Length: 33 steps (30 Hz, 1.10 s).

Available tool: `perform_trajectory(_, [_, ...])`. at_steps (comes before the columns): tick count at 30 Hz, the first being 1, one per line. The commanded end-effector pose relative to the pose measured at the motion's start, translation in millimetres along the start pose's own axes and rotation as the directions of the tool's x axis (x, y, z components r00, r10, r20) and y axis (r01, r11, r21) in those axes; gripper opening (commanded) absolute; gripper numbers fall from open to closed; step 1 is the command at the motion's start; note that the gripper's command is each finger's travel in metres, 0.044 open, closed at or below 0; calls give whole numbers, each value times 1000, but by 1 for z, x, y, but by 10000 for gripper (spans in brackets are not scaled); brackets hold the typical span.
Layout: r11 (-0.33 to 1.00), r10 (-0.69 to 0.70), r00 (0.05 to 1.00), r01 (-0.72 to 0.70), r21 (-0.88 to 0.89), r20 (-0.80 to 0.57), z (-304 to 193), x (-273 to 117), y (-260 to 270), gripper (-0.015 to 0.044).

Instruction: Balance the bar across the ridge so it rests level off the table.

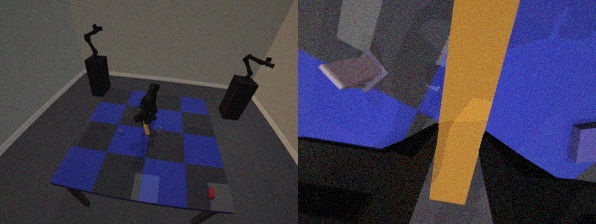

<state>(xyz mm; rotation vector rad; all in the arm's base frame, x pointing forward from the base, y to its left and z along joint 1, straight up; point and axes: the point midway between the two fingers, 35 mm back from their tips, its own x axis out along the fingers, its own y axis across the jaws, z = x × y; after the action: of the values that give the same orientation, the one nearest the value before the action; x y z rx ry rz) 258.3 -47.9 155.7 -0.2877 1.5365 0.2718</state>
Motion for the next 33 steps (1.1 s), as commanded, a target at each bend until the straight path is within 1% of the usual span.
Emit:
perform_trajectory(1, [1000, -2, 1000, 2, -3, 10, -1, -8, 2, 0])
perform_trajectory(16, [960, 4, 1000, -7, 281, 11, 6, -9, 58, 0])
perform_trajectory(33, [815, 12, 1000, -16, 579, 11, 1, -10, 124, 0])
